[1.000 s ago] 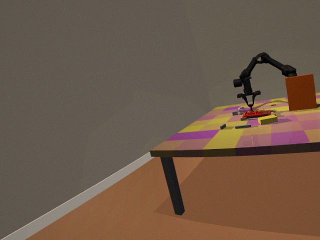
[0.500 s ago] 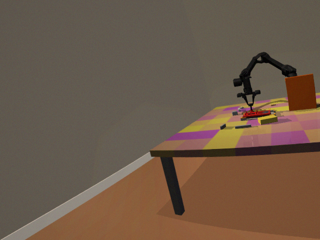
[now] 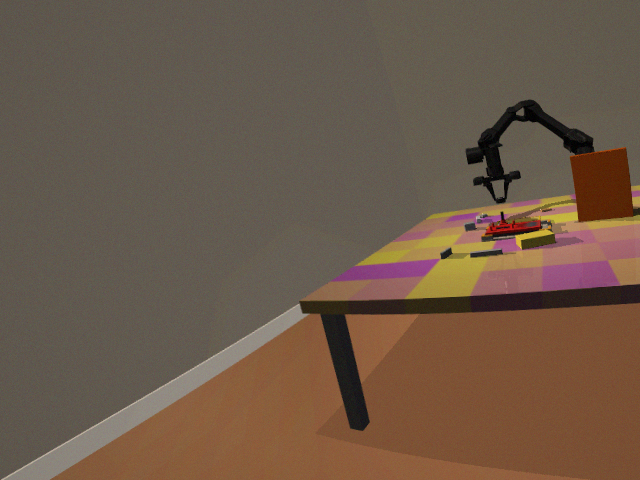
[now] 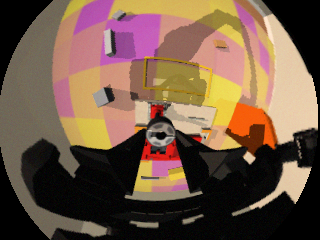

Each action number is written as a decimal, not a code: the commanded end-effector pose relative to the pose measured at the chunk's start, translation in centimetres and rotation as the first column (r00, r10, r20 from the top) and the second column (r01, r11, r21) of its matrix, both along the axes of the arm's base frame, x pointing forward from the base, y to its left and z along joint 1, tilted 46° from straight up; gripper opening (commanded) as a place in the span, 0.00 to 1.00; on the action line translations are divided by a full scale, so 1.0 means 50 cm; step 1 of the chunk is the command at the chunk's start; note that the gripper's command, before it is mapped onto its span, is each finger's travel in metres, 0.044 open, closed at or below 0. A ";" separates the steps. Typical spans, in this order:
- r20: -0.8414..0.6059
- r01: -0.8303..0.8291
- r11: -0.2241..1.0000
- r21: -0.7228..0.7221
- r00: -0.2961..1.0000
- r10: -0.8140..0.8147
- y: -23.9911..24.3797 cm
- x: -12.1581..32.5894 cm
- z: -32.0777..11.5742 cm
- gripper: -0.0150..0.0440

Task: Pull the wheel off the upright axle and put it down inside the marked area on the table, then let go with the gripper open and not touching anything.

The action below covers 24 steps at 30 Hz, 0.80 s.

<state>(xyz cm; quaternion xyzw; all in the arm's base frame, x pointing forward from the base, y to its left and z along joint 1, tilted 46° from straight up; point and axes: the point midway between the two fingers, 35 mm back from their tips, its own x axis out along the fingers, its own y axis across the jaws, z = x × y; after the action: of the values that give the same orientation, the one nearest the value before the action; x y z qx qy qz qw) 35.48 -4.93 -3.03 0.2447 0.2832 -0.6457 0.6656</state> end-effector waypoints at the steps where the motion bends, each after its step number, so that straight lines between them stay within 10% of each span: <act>1: -0.004 0.003 1.000 0.000 1.000 -0.003 -0.008 -0.002 0.002 0.25; 24: 0.001 0.009 1.000 0.001 1.000 -0.009 -0.138 -0.089 0.152 0.25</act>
<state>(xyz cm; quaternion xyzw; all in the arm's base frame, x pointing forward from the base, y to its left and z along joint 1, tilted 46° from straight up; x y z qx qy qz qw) 31.67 -11.30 4.08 0.2514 0.2812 -0.6479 0.6617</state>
